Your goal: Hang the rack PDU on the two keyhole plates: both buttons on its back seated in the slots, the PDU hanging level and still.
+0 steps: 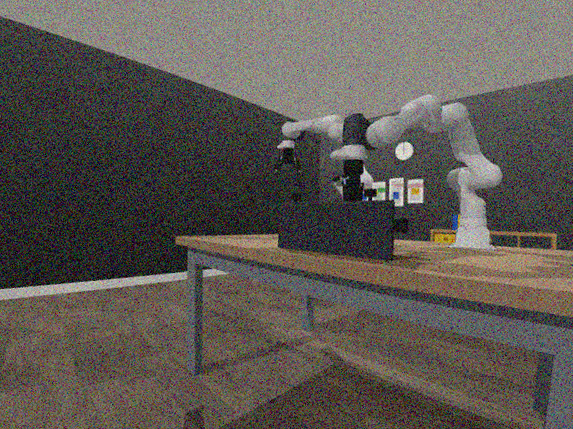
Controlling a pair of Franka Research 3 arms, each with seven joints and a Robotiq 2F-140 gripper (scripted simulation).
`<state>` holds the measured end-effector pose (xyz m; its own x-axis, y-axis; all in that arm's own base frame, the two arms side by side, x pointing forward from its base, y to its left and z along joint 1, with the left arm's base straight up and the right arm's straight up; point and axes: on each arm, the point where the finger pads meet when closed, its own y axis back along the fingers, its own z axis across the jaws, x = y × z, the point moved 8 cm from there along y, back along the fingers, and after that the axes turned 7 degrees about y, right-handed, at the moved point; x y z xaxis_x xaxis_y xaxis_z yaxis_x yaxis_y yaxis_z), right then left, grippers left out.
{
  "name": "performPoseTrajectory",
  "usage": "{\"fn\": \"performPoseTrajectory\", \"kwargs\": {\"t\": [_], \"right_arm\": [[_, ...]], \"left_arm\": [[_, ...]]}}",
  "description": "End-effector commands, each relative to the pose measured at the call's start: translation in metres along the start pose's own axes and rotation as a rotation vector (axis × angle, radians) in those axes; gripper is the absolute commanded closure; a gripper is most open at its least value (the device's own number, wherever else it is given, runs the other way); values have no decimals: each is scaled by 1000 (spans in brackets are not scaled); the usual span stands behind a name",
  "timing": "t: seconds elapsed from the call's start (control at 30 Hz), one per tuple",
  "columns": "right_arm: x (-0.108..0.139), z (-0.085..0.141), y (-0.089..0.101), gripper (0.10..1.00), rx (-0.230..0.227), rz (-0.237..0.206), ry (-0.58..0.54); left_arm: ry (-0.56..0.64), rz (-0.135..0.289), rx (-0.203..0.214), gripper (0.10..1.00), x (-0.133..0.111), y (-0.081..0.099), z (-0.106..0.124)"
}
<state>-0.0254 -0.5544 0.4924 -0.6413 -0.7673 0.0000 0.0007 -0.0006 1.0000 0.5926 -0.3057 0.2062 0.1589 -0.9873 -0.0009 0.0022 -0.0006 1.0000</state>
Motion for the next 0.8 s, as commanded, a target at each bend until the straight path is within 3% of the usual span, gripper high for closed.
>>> {"fn": "performPoseTrajectory", "kwargs": {"t": [0.0,0.17,0.2,0.77], "right_arm": [[0,0,0,98,0,0,0],[0,0,0,98,0,0,0],[0,0,0,98,0,0,0],[0,0,0,98,0,0,0]], "left_arm": [[-1,2,7,999,0,1,-2],[-1,2,7,999,0,1,-2],[-1,2,7,98,0,1,-2],[-1,2,7,98,0,1,-2]]}}
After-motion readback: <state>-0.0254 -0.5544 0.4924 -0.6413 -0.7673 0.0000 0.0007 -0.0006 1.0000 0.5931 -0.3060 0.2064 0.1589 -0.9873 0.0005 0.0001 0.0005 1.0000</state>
